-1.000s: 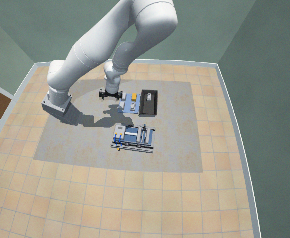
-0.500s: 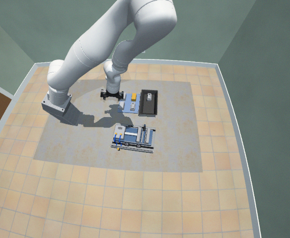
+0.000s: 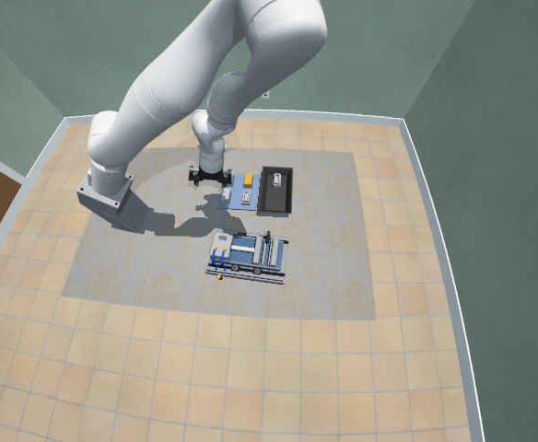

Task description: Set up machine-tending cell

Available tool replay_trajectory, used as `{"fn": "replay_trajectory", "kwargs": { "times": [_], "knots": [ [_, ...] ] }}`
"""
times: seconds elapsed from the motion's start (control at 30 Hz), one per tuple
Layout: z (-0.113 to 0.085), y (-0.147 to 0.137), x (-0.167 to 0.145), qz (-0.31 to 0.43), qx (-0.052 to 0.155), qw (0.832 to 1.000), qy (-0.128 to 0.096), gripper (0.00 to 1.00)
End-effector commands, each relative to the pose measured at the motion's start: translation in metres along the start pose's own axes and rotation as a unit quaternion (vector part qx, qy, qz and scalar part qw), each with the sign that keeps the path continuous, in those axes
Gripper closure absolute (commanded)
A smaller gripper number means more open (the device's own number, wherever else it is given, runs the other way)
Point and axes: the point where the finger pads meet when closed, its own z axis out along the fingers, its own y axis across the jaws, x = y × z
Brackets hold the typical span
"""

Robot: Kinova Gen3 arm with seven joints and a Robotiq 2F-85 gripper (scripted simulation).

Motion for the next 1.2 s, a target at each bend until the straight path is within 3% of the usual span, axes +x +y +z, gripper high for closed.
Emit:
{"fn": "replay_trajectory", "kwargs": {
  "times": [0.0, 1.17],
  "knots": [
    [-0.002, 0.004, -0.001, 0.005, -0.008, 1.000, -0.003, 0.00],
    [-0.011, 0.025, -0.006, 0.036, -0.047, 0.998, -0.019, 0.00]
  ]
}}
